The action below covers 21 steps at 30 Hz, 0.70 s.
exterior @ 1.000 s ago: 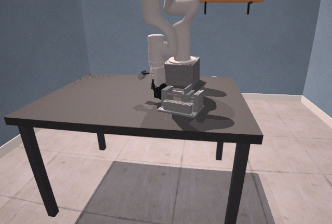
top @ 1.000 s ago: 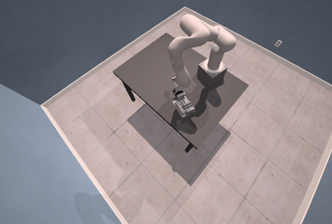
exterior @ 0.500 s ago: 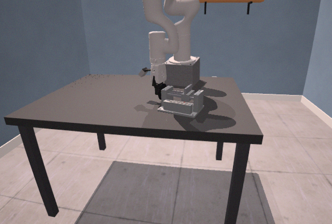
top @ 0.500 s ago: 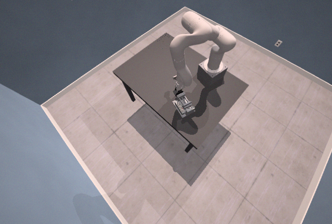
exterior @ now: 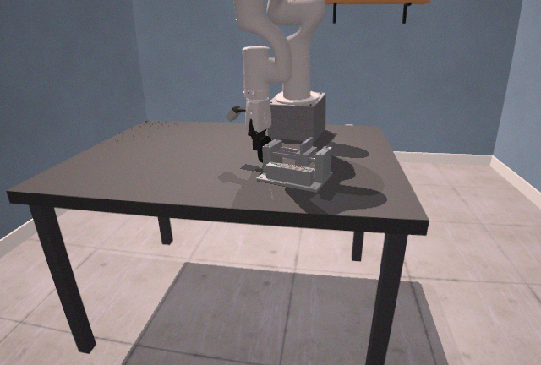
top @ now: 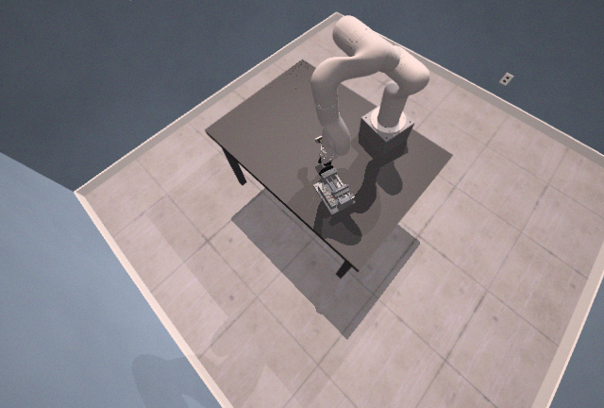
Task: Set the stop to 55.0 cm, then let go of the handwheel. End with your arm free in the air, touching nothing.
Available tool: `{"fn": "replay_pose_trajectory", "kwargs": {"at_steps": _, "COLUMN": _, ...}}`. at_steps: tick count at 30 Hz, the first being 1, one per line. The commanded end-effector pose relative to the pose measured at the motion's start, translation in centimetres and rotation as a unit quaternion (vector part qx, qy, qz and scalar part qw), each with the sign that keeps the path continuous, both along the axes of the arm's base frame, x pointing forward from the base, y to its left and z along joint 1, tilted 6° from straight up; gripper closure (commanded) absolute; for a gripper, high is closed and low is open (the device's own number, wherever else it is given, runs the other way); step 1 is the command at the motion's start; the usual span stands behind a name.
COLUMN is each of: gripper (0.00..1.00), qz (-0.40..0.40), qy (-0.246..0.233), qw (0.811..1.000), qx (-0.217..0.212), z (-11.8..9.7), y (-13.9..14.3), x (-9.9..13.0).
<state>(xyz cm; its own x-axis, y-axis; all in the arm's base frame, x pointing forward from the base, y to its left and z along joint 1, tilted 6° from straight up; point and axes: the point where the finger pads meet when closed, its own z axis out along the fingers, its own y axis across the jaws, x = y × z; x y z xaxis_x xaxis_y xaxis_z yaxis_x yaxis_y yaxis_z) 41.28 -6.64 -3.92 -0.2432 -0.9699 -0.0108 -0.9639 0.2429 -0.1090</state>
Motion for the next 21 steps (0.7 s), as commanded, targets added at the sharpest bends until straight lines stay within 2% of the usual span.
{"fn": "replay_pose_trajectory", "kwargs": {"at_steps": 1, "gripper": 0.94, "qz": 0.0, "qy": -0.001, "qw": 1.0, "qx": 0.0, "z": 0.6, "y": 0.0, "x": 0.1}}
{"fn": "replay_pose_trajectory", "kwargs": {"at_steps": 21, "gripper": 0.94, "qz": 0.0, "qy": -0.001, "qw": 1.0, "qx": 0.0, "z": 1.9, "y": -0.2, "x": 0.6}}
